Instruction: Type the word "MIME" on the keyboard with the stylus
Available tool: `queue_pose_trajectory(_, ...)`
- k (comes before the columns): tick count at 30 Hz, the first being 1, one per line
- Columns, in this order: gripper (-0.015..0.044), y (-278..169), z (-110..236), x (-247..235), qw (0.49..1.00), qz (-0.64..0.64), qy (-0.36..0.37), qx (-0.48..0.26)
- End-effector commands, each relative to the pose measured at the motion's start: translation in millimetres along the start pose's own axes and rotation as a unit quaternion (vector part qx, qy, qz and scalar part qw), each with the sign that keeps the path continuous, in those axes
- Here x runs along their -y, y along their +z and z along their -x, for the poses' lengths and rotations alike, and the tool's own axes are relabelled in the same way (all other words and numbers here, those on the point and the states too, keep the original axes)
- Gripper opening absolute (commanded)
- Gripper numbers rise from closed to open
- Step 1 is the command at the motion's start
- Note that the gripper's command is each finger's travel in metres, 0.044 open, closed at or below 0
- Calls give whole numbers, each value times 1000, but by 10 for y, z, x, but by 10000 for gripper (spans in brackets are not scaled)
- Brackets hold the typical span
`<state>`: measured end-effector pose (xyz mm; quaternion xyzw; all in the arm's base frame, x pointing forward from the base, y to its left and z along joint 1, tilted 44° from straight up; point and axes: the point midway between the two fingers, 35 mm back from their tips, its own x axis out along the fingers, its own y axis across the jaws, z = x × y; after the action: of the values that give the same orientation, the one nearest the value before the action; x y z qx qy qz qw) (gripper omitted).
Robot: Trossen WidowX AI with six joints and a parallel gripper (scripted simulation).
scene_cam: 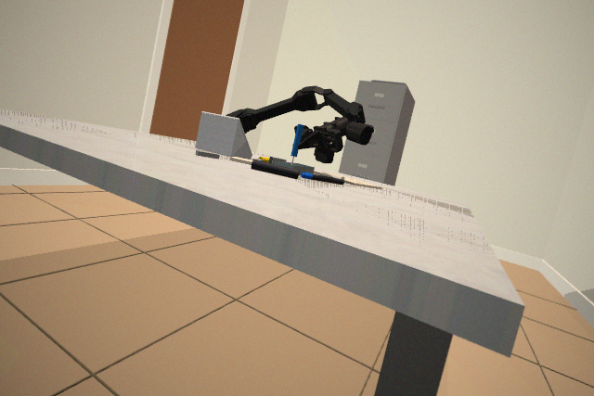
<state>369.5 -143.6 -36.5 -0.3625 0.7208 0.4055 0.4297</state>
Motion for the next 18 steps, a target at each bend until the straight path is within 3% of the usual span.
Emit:
queue_pose_trajectory(1,81,22,-20,-5,1000,-1,1,2)
queue_pose_trajectory(18,81,69,-47,-5,1000,-1,2,2)
